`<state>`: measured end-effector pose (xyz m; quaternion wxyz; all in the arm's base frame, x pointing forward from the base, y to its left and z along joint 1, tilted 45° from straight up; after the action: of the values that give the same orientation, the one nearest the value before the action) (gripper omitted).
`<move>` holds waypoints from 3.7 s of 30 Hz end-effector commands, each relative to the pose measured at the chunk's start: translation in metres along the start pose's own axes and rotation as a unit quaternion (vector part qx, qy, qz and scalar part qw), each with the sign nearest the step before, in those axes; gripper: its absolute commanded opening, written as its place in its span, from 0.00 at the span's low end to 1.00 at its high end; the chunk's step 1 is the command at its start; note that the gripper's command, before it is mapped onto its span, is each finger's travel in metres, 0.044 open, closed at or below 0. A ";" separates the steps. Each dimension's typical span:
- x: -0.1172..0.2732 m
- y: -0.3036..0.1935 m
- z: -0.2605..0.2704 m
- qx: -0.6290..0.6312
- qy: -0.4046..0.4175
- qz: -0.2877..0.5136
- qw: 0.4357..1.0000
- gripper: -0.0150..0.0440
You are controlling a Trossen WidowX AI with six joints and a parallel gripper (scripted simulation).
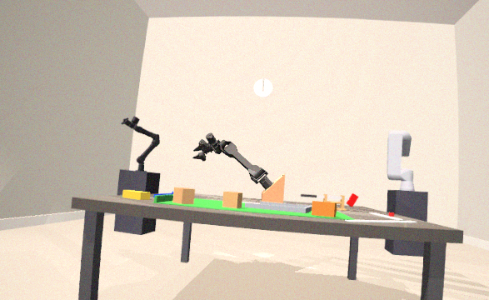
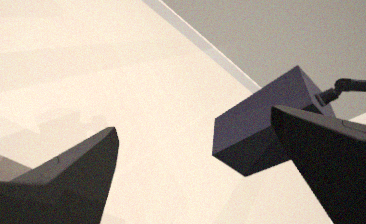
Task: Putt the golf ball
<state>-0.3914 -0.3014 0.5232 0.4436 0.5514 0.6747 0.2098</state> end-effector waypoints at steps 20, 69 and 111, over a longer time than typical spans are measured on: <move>-0.139 0.044 0.190 -0.131 0.144 -0.066 0.979 1.00; 0.023 0.337 0.719 -0.282 0.611 -0.077 0.736 1.00; 0.611 0.203 0.838 0.331 0.842 -0.057 0.421 1.00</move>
<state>0.4515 0.1289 0.0573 -0.5016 0.1553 0.7608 0.3814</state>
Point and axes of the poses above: the point midway between the two fingers, 35 mm back from their tips, its own x axis back along the fingers, its own z axis across the jaws, y = z × x, the point moved 1 cm from there along x, back along the fingers, and after that the axes turned 6 degrees about -x, right-handed, at the moved point
